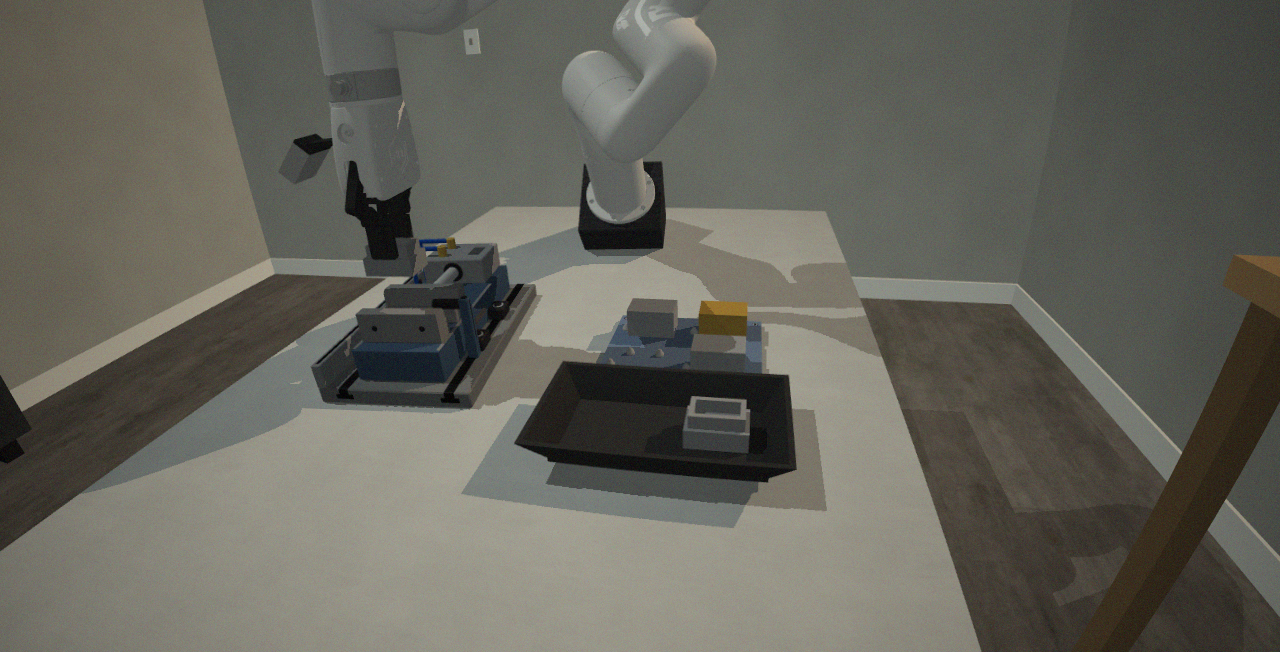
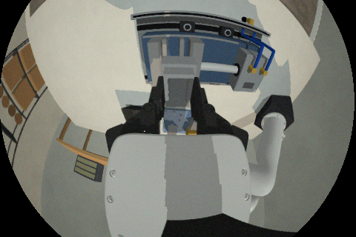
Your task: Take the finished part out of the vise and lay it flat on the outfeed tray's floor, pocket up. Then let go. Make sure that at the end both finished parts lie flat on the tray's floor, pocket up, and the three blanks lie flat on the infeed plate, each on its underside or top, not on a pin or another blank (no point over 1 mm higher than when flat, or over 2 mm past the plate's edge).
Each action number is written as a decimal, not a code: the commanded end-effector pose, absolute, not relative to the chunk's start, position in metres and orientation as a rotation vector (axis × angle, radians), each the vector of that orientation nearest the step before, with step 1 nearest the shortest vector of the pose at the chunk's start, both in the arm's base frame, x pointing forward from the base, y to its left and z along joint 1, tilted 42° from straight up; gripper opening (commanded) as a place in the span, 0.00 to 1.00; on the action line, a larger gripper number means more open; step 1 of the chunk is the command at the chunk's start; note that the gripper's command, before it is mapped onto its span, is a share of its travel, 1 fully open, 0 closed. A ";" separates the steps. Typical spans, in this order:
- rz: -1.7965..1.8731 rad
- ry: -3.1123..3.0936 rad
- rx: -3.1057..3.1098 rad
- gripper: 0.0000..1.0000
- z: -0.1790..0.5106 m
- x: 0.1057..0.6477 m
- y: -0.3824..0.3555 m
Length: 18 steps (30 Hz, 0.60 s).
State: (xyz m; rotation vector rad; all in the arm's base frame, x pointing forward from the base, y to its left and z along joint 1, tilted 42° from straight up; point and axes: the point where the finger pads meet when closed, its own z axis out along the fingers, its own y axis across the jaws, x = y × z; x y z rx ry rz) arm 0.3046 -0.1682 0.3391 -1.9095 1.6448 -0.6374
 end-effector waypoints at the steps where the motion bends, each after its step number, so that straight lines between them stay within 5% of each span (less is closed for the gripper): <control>1: -0.652 1.658 -1.905 0.00 0.341 0.301 -0.174; 18: -0.734 1.782 -1.866 0.00 0.341 0.270 -0.219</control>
